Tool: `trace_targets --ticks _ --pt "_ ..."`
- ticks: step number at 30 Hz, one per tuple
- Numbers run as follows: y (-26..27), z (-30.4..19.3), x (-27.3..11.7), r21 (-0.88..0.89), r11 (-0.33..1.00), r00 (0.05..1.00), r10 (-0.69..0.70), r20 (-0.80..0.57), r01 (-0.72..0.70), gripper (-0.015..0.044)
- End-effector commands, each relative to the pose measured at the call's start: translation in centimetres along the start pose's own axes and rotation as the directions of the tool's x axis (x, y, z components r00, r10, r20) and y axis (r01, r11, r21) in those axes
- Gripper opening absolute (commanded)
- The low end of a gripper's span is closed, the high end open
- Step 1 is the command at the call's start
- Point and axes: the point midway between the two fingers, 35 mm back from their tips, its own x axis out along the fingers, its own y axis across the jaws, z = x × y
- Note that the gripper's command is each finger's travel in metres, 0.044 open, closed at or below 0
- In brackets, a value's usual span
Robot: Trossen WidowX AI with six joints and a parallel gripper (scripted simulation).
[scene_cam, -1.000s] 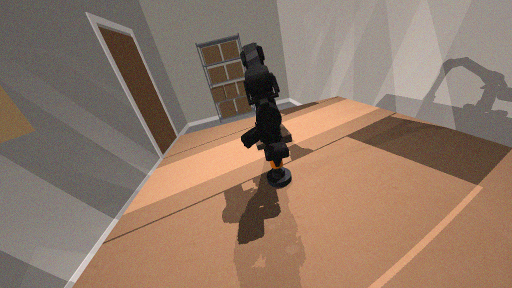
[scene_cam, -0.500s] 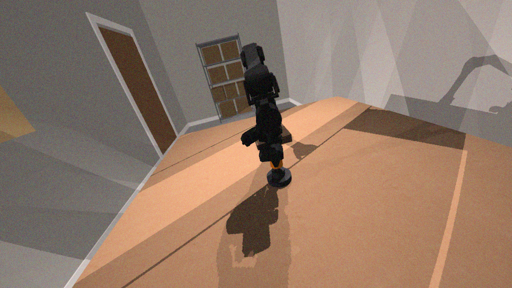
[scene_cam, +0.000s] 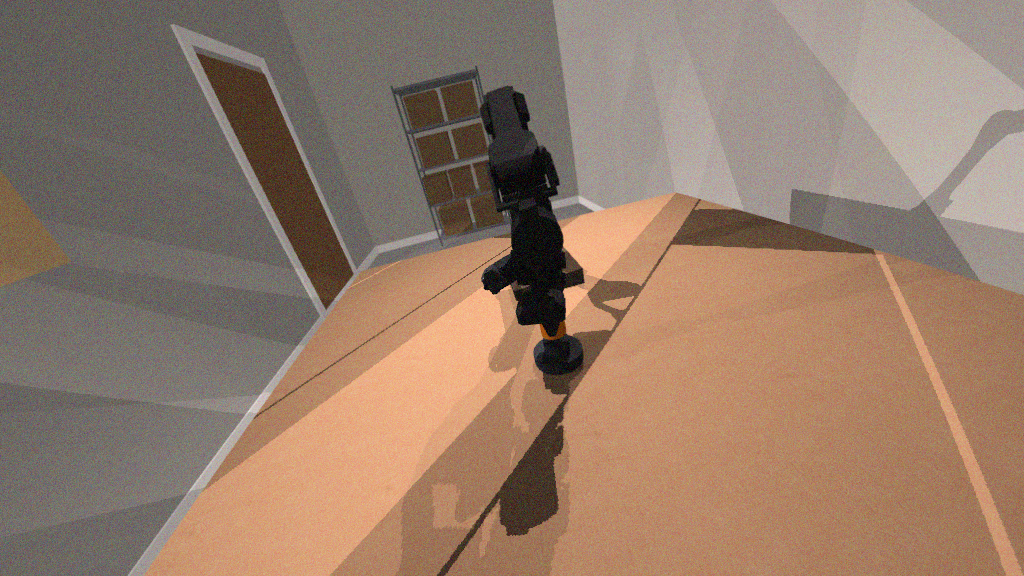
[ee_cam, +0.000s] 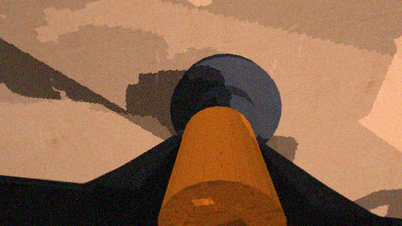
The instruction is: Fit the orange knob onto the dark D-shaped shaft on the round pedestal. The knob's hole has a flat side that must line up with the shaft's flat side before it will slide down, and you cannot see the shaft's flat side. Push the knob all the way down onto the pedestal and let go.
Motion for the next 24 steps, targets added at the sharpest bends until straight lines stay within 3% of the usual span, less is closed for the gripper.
trace_targets --ticks 1,8,15,24 --pt "0.29 0.00 -0.07 0.006 1.000 1.000 0.010 -0.002 -0.010 0.0000" --pt "0.13 0.00 -0.54 0.015 1.000 1.000 0.010 -0.002 -0.010 0.0000" --pt "-0.23 0.02 -0.72 0.214 0.977 1.000 0.010 -0.002 -0.009 0.0000" --pt "-0.58 0.03 -0.28 0.214 0.977 1.000 0.009 -0.002 -0.009 0.0000"
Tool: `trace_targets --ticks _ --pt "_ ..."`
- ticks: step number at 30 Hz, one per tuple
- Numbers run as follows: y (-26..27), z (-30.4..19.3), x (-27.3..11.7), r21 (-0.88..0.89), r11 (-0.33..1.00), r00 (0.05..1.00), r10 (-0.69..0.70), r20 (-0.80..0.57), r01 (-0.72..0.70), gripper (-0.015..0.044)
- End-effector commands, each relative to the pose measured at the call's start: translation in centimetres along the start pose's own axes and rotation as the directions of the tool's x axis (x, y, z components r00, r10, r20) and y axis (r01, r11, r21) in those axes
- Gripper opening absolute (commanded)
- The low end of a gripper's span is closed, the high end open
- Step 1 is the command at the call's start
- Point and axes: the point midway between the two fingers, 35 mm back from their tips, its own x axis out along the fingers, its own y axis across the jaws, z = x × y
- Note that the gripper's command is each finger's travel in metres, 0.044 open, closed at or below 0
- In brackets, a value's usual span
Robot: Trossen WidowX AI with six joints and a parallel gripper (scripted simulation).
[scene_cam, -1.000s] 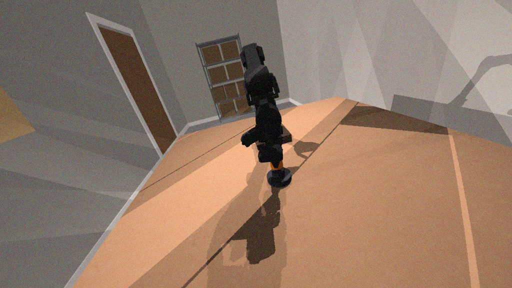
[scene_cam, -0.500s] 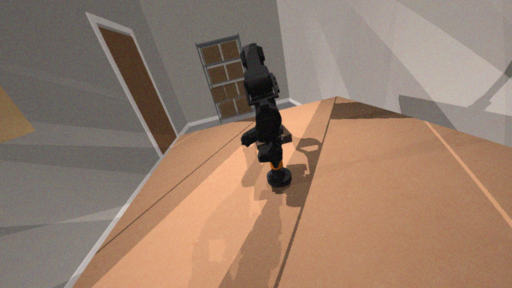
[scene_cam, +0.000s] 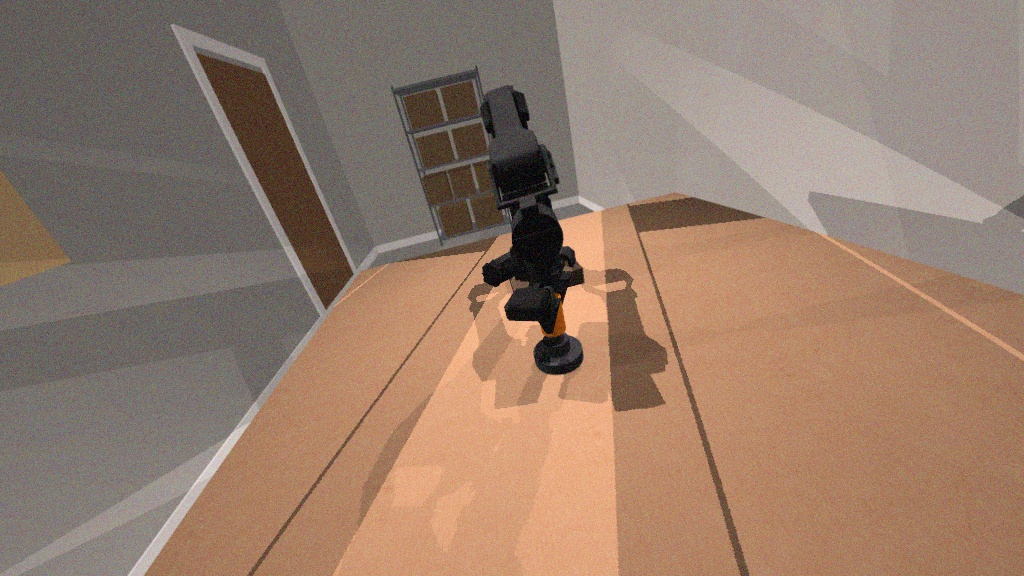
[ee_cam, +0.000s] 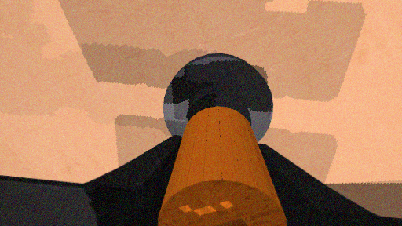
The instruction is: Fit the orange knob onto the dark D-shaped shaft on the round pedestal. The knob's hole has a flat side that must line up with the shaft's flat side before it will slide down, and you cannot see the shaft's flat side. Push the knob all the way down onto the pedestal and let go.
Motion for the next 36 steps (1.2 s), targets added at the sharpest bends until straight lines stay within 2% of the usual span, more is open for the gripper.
trace_targets --ticks 1,20,27,36 --pt "-0.06 0.01 0.12 0.007 1.000 1.000 0.007 -0.003 -0.007 0.0000" --pt "0.25 -0.06 -0.21 0.007 1.000 1.000 0.007 -0.003 -0.007 0.0000" --pt "0.45 -0.11 -0.43 0.205 0.979 1.000 0.007 -0.003 -0.007 0.0000" --pt "0.70 -0.17 0.20 0.215 0.977 1.000 0.008 -0.003 -0.007 0.0000"
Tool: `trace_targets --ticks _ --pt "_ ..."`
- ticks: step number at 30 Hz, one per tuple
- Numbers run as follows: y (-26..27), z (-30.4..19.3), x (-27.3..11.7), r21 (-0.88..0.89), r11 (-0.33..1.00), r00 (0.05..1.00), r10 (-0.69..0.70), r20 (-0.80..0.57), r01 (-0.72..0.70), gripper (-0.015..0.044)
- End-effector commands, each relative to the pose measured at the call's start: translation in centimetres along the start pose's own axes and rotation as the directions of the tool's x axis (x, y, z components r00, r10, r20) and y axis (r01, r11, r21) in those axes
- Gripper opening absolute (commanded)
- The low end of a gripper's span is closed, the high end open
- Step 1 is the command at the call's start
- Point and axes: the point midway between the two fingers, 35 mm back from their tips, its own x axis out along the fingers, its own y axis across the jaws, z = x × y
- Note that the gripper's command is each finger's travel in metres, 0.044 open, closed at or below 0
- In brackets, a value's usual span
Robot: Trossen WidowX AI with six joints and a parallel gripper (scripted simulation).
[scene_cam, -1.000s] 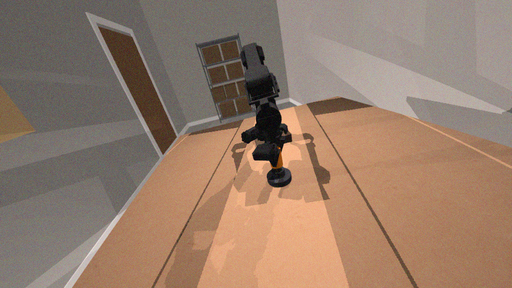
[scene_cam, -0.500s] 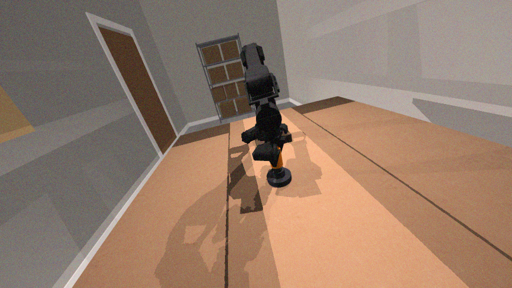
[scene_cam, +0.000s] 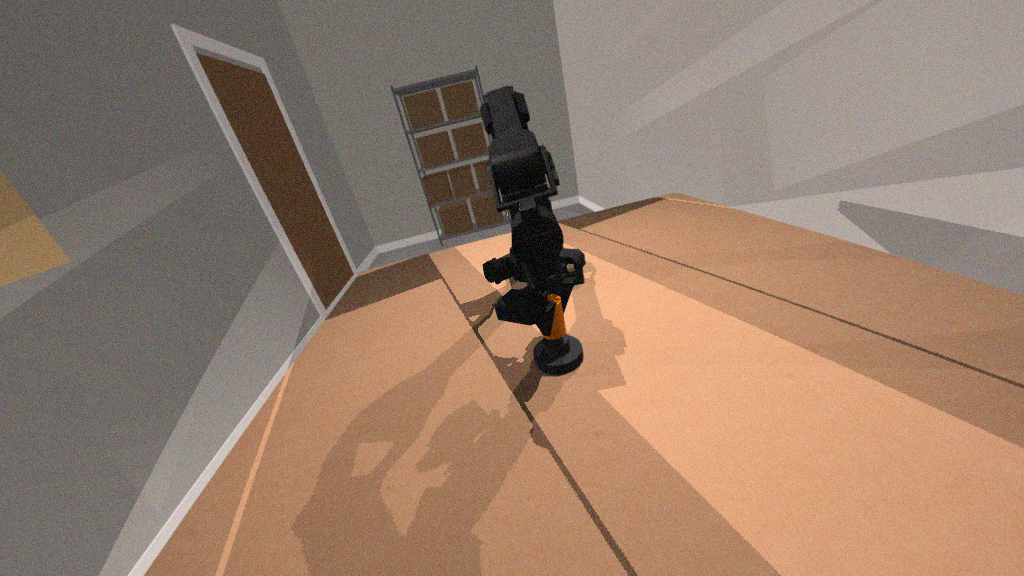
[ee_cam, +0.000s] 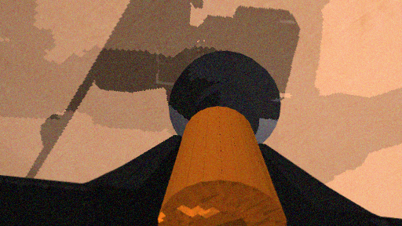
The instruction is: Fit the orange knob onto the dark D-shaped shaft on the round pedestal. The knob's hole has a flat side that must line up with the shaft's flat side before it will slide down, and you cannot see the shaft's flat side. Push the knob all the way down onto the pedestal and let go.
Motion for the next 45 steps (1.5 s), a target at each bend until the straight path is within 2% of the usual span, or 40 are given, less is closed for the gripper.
trace_targets --ticks 1,16,23,45 --pt "0.28 -0.13 0.11 0.009 1.000 1.000 0.006 -0.004 -0.006 0.0000" --pt "0.13 -0.07 -0.41 0.018 1.000 1.000 0.006 -0.004 -0.006 0.0000" --pt "-0.20 0.09 -0.59 0.217 0.976 1.000 0.006 -0.004 -0.005 0.0000" --pt "-0.44 0.21 0.16 0.196 0.981 1.000 0.005 -0.004 -0.005 0.0000"
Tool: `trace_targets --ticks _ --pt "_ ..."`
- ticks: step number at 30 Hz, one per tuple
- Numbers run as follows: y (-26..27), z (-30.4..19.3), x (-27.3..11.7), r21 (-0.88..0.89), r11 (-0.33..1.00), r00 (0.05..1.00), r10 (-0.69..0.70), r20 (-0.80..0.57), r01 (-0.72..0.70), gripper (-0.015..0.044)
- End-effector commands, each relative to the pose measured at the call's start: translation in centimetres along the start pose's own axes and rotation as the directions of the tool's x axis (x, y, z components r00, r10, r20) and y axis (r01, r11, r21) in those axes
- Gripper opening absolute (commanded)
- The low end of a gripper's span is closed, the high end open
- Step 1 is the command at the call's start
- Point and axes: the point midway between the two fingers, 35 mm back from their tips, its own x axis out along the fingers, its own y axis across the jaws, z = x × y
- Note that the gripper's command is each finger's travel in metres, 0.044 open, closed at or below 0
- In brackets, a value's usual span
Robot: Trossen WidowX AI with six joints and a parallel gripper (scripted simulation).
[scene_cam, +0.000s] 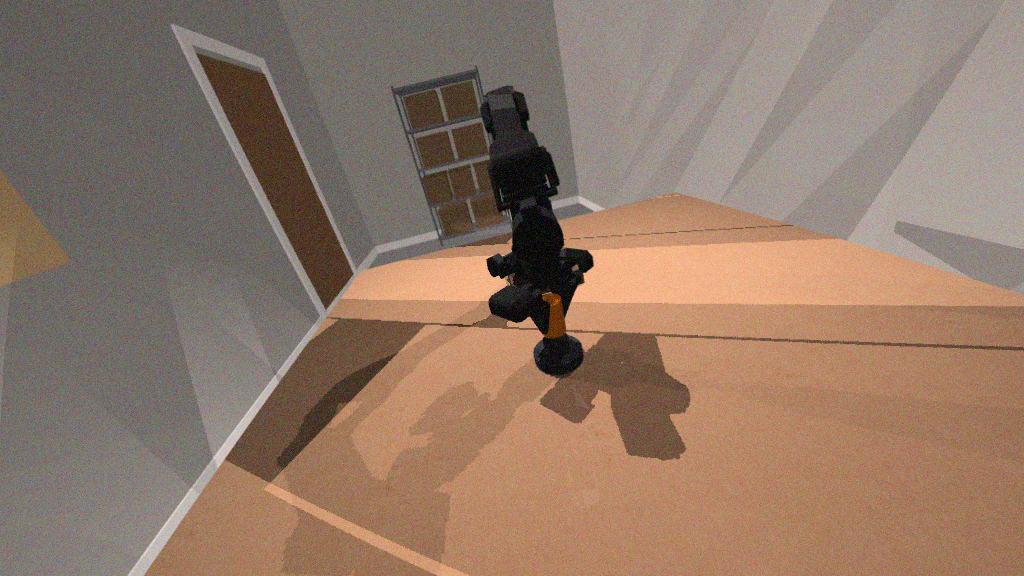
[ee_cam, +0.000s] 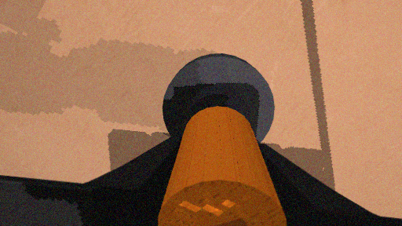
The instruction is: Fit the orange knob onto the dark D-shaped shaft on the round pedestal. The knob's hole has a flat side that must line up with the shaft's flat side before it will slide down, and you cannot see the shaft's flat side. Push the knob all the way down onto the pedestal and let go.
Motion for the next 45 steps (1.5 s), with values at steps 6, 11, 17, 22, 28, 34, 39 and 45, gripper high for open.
trace_targets --ticks 6,11,17,22,28,34,39,45 --pt "0.0 0.0 0.0 -0.041 0.999 1.000 0.002 -0.002 -0.002 0.0000" --pt "0.0 0.0 0.1 0.006 1.000 1.000 0.002 -0.002 -0.002 0.0000" --pt "-0.1 0.1 0.2 -0.007 1.000 1.000 0.001 -0.002 -0.001 0.0000" --pt "-0.1 0.0 0.7 -0.007 1.000 1.000 0.001 -0.002 -0.001 0.0000" --pt "-0.1 0.0 1.2 -0.007 1.000 1.000 0.002 -0.002 -0.002 0.0000" --pt "0.0 0.0 1.5 -0.004 1.000 1.000 0.001 0.002 -0.001 0.0000" --pt "0.0 0.0 1.5 -0.004 1.000 1.000 0.001 0.002 -0.001 0.0000" --pt "0.0 0.0 1.5 -0.004 1.000 1.000 0.001 0.002 -0.001 0.0131"
